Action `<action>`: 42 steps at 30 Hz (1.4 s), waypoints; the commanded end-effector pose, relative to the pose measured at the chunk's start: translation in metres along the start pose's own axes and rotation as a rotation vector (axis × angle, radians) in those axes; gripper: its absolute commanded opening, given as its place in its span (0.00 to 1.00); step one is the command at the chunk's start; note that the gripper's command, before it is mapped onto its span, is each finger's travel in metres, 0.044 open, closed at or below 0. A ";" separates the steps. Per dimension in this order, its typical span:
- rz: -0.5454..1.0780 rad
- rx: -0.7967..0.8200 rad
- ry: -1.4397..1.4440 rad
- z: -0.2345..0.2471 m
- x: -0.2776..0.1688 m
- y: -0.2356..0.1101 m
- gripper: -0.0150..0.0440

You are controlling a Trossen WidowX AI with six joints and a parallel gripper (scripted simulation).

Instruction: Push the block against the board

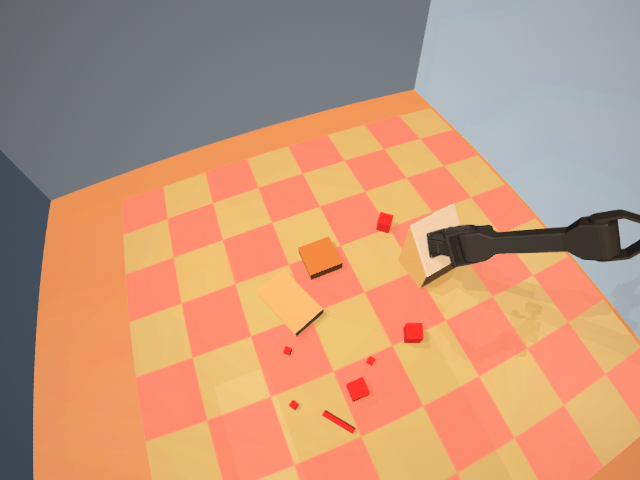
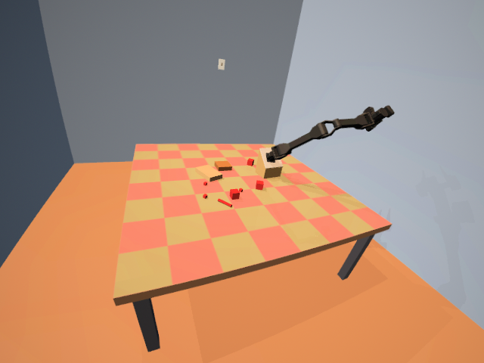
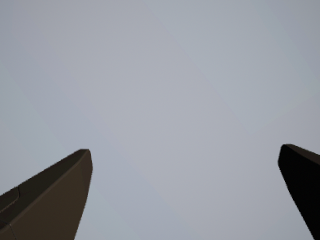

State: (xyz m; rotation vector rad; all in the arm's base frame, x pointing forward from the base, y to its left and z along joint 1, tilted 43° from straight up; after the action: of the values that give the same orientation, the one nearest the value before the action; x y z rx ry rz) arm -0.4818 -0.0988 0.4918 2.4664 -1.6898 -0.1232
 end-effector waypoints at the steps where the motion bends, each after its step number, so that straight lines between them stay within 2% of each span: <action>1: 0.000 0.000 0.000 0.000 0.000 0.000 0.89; 5: -0.032 0.032 0.022 0.012 0.014 0.005 0.71; 15: -0.250 0.262 0.145 0.093 0.120 0.023 0.26; 21: -0.383 0.416 0.188 0.143 0.194 0.014 0.25; 28: -0.500 0.602 0.243 0.192 0.269 -0.014 0.25; 34: -0.590 0.764 0.264 0.231 0.329 -0.049 0.25; 42: -0.726 1.003 0.234 0.288 0.408 -0.121 0.25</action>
State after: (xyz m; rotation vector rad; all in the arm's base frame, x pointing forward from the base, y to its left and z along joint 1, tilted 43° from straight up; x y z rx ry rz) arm -0.2969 -0.4437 0.2169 3.3825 -0.8027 1.0512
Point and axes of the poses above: the point midway between the two fingers, 35 mm back from their tips, its own y axis out along the fingers, its own z axis across the jaws, x = y × z, the point moved 6 cm from there along -y, back along the fingers, and after that the axes turned 7 degrees about y, right-handed, at the moved point
